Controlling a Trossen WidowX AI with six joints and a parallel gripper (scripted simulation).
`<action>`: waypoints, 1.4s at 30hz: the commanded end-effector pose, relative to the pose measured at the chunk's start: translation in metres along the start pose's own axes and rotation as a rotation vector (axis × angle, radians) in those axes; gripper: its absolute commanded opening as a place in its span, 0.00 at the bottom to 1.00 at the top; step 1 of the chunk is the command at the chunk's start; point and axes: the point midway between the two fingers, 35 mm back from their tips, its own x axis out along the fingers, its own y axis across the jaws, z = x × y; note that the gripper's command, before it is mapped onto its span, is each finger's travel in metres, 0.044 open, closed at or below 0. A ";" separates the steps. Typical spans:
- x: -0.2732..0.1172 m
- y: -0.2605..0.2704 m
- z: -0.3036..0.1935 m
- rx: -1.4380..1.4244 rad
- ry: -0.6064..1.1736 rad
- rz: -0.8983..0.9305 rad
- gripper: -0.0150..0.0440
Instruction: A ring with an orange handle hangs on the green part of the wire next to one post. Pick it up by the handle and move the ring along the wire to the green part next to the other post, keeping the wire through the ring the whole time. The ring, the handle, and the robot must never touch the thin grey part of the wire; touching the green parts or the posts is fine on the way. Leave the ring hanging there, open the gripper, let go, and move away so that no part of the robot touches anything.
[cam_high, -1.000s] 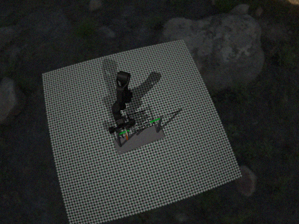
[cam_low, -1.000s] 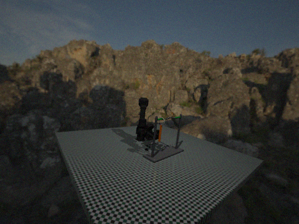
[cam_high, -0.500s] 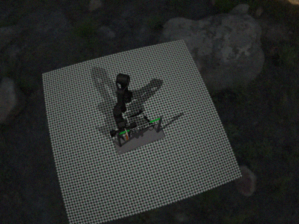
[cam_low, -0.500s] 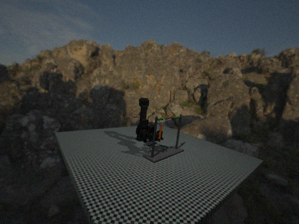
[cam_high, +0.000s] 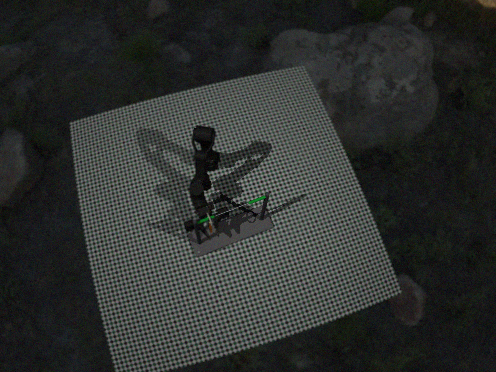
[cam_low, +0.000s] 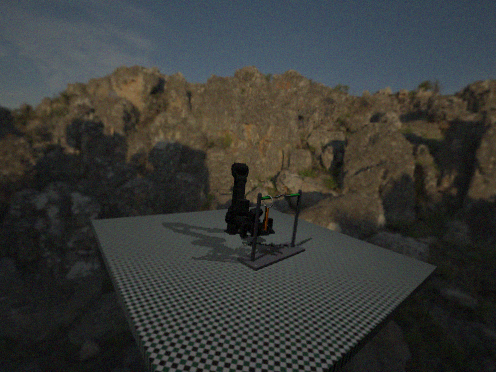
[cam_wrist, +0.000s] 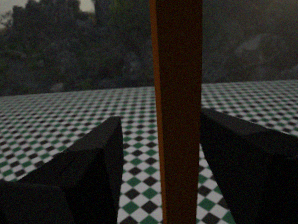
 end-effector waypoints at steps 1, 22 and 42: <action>0.003 -0.001 0.001 0.002 -0.002 -0.001 0.53; 0.003 -0.001 0.001 0.002 -0.002 -0.001 0.53; 0.002 0.000 0.000 0.000 -0.001 0.002 0.00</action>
